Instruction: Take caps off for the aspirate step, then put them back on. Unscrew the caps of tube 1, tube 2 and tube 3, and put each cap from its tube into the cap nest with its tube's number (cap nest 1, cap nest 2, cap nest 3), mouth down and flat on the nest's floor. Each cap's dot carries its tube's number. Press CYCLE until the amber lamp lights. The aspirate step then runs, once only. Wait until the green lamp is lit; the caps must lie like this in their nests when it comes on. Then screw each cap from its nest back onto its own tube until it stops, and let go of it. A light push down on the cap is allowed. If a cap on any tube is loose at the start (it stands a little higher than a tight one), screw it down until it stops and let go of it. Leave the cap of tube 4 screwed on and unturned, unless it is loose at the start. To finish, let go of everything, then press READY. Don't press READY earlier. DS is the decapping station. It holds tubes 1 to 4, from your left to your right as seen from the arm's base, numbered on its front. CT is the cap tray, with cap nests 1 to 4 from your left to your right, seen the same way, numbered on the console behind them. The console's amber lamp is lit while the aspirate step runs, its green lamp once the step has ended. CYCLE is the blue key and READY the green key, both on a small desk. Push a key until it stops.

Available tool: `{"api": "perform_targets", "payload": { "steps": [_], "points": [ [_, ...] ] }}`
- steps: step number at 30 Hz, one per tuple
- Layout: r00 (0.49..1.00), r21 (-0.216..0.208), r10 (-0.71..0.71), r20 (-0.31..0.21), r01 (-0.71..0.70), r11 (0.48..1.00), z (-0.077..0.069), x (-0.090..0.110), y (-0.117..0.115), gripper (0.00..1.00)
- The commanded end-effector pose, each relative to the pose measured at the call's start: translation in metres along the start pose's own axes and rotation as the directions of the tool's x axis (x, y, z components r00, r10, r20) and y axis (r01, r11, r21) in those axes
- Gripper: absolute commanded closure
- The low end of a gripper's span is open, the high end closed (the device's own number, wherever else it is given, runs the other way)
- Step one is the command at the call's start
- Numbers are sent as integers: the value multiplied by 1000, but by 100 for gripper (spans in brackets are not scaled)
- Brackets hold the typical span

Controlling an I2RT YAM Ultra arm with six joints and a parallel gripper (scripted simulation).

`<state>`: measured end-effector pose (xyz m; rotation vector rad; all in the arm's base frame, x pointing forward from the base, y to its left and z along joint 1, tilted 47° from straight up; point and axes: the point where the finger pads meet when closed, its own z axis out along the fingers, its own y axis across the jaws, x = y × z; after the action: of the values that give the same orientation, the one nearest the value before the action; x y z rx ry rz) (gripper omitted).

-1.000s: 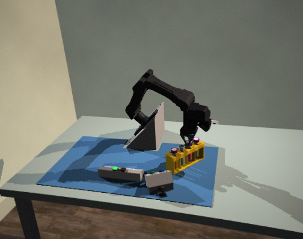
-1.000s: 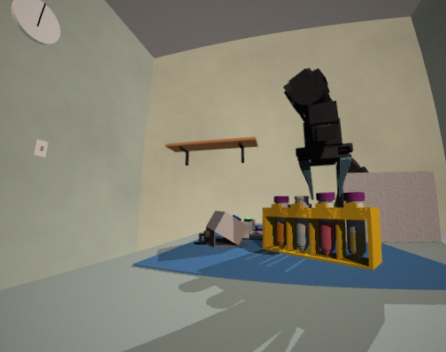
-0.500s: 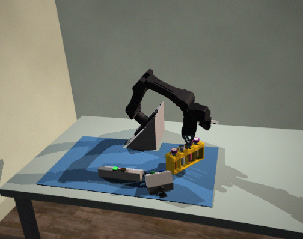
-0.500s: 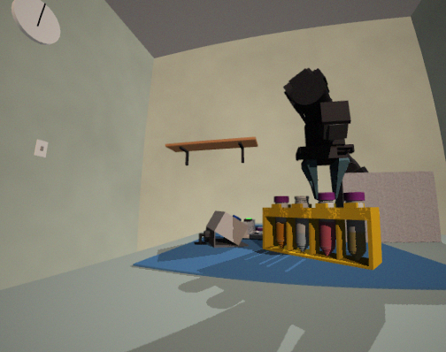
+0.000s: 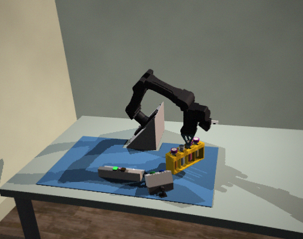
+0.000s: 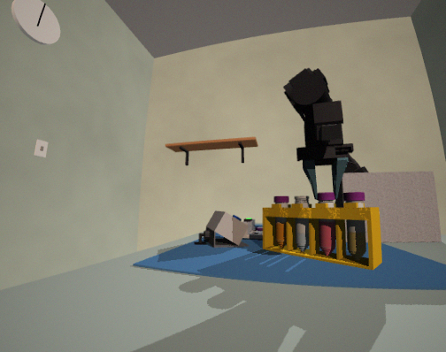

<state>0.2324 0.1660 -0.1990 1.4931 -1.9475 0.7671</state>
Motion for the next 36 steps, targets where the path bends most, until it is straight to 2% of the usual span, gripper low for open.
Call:
{"api": "perform_targets", "payload": {
  "steps": [1,7,13,15,20,25,26,36],
  "points": [
    [992,6,123,18,-123,992,-6,-2,-2,100],
    [948,2,318,18,-318,948,-6,-2,-2,100],
    [866,-2,500,18,-500,866,-5,-2,-2,100],
    [866,-2,500,18,-500,866,-5,-2,-2,100],
    [780,-4,625,18,-625,780,-5,-2,-2,100],
    [780,-4,625,18,-625,780,-5,-2,-2,100],
    [780,-4,625,18,-625,780,-5,-2,-2,51],
    [780,-4,625,18,-625,780,-5,-2,-2,51]
  ]
}}
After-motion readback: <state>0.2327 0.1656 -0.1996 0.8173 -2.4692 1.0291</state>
